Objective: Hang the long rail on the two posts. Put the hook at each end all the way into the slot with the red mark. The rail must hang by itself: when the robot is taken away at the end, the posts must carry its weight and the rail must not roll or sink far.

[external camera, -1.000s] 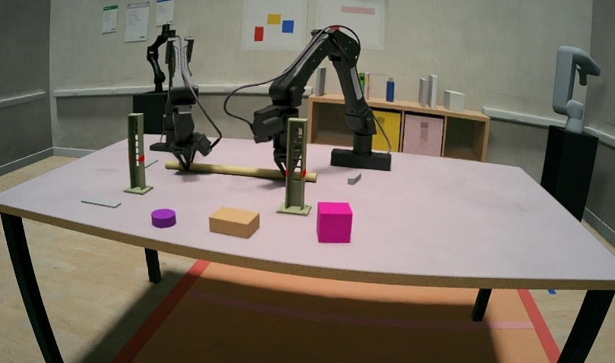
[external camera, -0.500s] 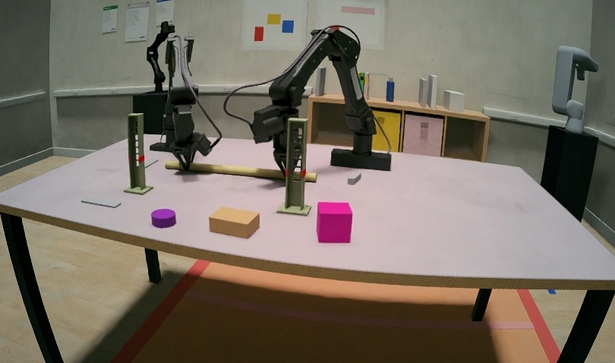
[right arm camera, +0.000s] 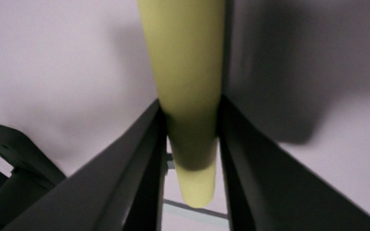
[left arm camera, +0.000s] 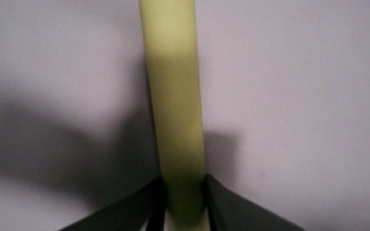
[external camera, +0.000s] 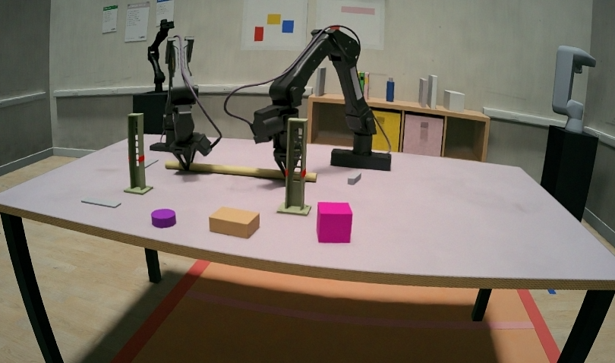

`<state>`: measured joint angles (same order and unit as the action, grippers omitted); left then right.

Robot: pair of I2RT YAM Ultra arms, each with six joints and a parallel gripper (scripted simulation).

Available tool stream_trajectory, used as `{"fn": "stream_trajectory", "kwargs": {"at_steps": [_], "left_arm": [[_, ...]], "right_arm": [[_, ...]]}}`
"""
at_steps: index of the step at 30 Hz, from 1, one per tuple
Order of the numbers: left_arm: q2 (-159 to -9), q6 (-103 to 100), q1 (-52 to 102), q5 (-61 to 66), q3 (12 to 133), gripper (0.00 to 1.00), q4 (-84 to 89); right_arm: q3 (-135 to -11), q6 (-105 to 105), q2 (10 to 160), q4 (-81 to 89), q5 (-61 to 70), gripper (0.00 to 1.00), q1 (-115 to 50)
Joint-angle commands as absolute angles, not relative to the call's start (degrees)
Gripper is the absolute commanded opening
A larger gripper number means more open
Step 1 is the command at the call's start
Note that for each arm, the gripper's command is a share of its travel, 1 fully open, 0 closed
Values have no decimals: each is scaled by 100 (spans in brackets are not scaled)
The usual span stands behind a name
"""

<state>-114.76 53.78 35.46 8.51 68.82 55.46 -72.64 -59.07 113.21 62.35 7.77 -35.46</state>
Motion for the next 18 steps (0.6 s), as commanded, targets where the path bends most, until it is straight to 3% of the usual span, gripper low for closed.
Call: {"fn": "stream_trajectory", "kwargs": {"at_steps": [1, 18], "left_arm": [[-11257, 5284, 3635, 758, 6715, 19, 5396], [-10494, 5123, 3801, 352, 6675, 19, 5562]], "right_arm": [[-7086, -5796, 11045, 6021, 671, 19, -3632], [-7019, -5520, 10262, 6140, 325, 19, -3800]]}}
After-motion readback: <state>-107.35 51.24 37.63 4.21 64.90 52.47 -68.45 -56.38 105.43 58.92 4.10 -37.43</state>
